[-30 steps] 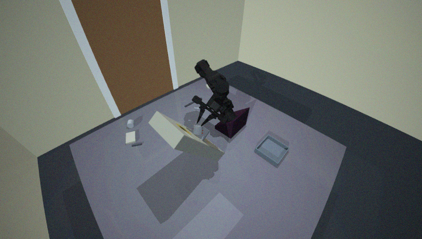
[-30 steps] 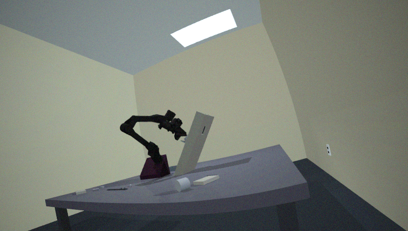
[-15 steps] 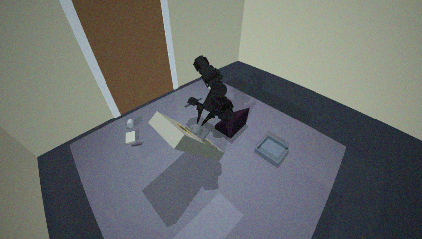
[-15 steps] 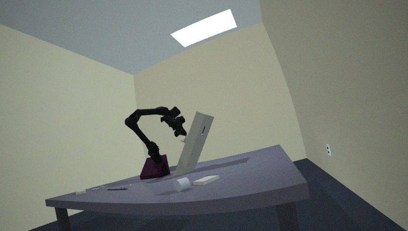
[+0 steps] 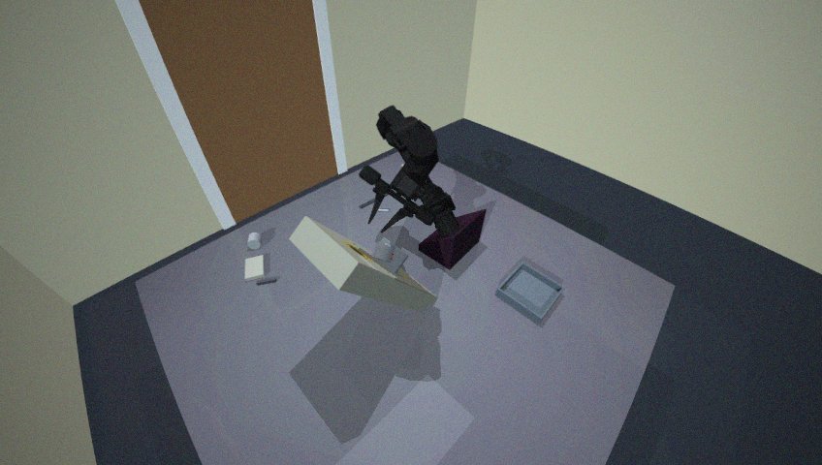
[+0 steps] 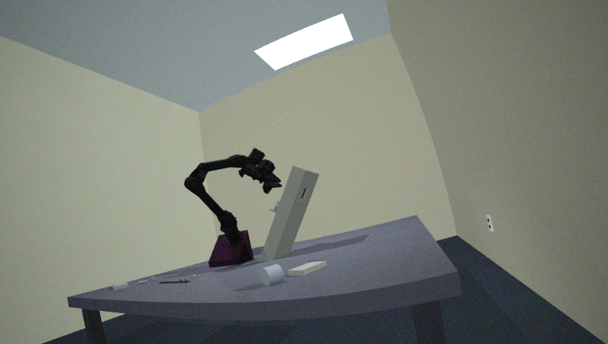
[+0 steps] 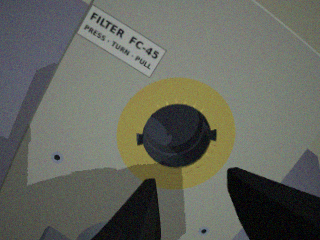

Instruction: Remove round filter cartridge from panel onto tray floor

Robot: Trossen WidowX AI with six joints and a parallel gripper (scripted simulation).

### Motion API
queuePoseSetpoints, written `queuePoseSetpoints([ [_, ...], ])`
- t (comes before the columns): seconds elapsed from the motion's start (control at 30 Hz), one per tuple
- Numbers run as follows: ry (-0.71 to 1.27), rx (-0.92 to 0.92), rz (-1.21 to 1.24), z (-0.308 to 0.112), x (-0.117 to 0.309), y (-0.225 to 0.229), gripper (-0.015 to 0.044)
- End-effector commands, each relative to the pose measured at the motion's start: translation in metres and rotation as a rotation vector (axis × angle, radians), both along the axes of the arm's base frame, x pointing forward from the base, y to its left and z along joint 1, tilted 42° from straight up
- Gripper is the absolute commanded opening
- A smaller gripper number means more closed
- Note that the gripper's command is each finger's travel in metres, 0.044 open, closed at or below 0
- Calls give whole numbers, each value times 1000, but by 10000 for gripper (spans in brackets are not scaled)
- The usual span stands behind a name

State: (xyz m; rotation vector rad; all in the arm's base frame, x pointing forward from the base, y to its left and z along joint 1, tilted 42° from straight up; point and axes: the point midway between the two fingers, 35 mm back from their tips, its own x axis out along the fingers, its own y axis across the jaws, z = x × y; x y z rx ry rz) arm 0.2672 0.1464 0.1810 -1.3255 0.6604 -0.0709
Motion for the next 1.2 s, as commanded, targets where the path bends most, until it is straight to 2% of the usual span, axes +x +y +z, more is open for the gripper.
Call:
queuePoseSetpoints([
  [0.0, -9, 9, 2, 19, 2, 18, 229],
  [0.23, 0, 9, -4, 52, -2, 48, 413],
  [0.37, 8, 156, -147, 27, -8, 25, 308],
  [0.6, -41, 467, -608, -30, -41, -39, 305],
  [1.17, -42, 476, -622, -41, -33, -49, 305],
])
